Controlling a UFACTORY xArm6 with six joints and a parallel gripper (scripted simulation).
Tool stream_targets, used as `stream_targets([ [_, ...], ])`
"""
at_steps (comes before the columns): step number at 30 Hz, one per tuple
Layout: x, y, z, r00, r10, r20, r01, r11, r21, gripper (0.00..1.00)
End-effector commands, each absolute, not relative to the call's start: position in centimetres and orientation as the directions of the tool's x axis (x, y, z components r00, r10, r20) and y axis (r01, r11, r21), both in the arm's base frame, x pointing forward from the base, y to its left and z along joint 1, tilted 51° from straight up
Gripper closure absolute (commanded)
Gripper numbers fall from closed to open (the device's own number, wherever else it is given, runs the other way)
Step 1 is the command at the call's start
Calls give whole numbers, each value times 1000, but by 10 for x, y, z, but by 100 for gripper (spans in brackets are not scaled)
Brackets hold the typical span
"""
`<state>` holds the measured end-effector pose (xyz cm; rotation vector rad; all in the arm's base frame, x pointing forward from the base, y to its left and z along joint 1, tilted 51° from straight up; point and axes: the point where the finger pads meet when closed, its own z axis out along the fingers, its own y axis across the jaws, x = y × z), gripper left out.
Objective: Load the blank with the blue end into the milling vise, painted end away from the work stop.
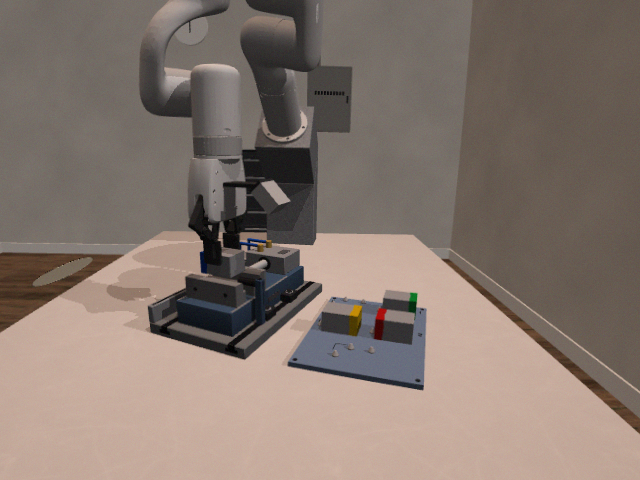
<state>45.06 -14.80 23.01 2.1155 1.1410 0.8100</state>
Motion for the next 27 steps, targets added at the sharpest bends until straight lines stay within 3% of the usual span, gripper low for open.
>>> stream_targets([
  [1,451,-148,231,445,866,229,500,-452,739,100],
  [27,453,-149,229,446,866,229,495,-451,743,100],
])
